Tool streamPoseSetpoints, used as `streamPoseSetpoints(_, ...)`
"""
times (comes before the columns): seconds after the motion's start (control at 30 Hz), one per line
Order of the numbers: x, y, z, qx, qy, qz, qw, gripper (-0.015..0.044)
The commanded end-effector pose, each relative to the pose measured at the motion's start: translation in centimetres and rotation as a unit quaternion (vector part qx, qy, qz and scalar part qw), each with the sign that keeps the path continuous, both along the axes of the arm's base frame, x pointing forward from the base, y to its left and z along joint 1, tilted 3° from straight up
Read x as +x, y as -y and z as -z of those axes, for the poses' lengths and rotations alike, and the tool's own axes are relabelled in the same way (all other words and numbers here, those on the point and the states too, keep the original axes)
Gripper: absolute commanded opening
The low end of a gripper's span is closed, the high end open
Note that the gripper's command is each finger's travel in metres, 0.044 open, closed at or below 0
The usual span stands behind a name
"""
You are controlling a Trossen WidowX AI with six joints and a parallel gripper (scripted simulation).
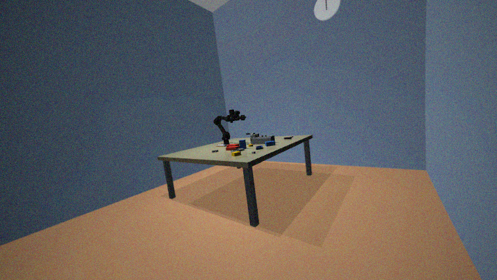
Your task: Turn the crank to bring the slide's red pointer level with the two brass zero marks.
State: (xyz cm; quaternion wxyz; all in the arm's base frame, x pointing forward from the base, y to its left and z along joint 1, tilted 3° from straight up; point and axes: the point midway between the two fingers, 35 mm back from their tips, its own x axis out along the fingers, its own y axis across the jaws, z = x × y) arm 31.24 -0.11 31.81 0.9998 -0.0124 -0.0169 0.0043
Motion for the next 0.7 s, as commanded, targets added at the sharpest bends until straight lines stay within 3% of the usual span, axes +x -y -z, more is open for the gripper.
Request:
streamPoseSetpoints(0.0,0.1,0.0,0.0,0.000,-0.002,-0.001,1.000,0.0426)
streamPoseSetpoints(0.67,7.4,-6.0,3.6,-0.010,-0.218,-0.098,0.971,0.0440)
